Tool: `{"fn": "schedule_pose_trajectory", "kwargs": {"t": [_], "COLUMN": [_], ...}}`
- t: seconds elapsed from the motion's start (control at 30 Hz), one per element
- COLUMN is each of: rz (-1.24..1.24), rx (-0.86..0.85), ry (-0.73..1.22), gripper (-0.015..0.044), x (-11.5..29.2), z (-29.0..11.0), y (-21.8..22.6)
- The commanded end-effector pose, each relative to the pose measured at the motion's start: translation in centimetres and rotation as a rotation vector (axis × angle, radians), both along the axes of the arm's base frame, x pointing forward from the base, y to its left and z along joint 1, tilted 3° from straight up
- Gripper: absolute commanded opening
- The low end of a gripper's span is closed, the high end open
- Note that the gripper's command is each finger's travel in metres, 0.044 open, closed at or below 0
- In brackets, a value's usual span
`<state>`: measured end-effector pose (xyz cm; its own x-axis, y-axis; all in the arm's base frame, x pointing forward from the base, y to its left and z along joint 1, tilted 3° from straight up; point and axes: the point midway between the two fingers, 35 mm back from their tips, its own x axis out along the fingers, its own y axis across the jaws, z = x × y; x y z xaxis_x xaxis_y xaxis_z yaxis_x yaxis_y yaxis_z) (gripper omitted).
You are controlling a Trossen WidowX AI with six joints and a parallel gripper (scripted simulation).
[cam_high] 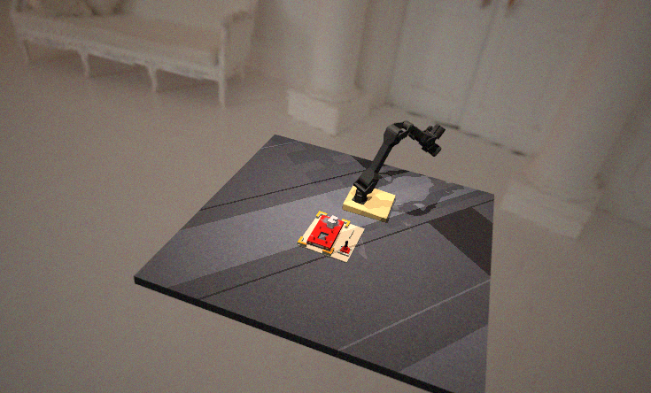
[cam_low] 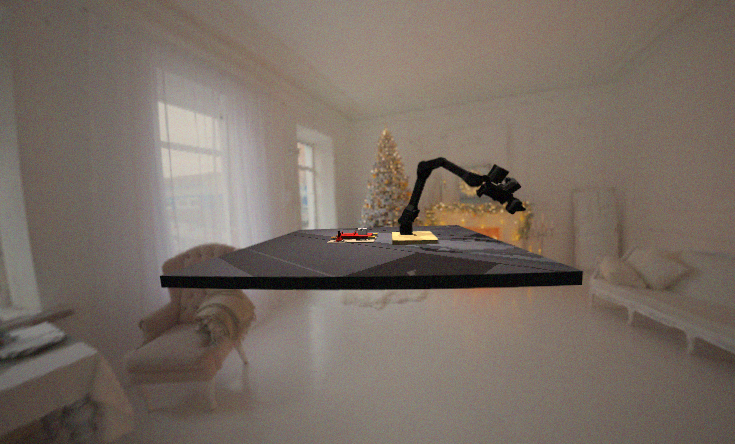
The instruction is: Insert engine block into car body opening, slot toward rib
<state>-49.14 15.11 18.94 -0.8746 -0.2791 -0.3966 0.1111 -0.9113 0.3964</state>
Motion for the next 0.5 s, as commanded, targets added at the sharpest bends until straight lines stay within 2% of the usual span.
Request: {"fn": "schedule_pose_trajectory", "kwargs": {"t": [0.0,0.03,0.47], "rz": [0.0,-0.005,-0.358], "rx": [0.0,-0.002,-0.148], "ry": [0.0,-0.002,-0.108], "gripper": [0.0426,0.044,0.044], "x": [0.0,0.1,6.7], "z": [0.0,0.0,-0.5], "y": [0.0,0.2,11.1]}}
